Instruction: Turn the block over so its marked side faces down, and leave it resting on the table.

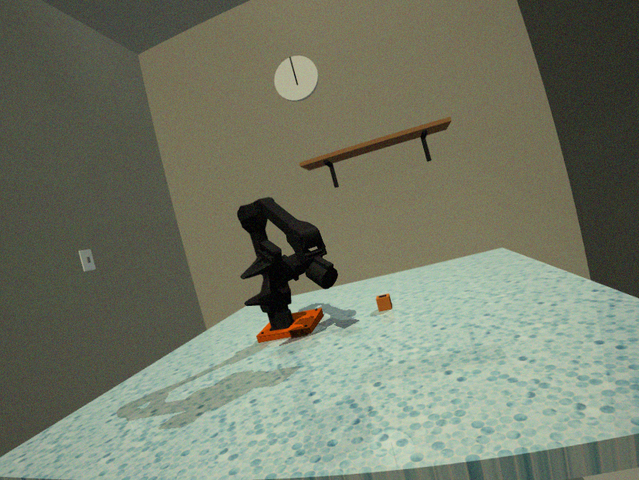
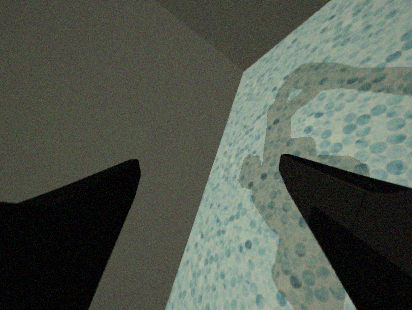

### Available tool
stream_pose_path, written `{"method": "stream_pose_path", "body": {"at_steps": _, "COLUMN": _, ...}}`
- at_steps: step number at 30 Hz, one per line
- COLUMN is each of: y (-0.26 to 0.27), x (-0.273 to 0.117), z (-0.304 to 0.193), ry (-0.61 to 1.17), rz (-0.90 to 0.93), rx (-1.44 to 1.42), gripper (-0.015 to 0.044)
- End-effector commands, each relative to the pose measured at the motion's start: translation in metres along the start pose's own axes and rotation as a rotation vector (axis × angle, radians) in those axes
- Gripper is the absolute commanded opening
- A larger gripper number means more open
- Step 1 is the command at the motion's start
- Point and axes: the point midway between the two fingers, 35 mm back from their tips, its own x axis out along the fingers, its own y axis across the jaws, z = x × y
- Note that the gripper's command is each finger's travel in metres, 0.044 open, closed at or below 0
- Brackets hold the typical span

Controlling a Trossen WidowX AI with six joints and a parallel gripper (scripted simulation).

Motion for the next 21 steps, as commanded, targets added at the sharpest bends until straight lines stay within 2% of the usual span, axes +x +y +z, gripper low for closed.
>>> {"method": "stream_pose_path", "body": {"at_steps": 1, "y": 0.0, "x": -0.001, "z": -0.001, "ry": 0.005, "rz": -0.005, "rx": -0.014, "gripper": 0.0426}}
{"method": "stream_pose_path", "body": {"at_steps": 6, "y": -0.006, "x": -0.033, "z": -0.033, "ry": 0.162, "rz": -0.116, "rx": -0.382, "gripper": 0.044}}
{"method": "stream_pose_path", "body": {"at_steps": 12, "y": -0.019, "x": -0.095, "z": -0.072, "ry": 0.48, "rz": -0.153, "rx": -0.921, "gripper": 0.044}}
{"method": "stream_pose_path", "body": {"at_steps": 21, "y": -0.029, "x": -0.149, "z": -0.092, "ry": 0.743, "rz": -0.074, "rx": -1.299, "gripper": 0.044}}
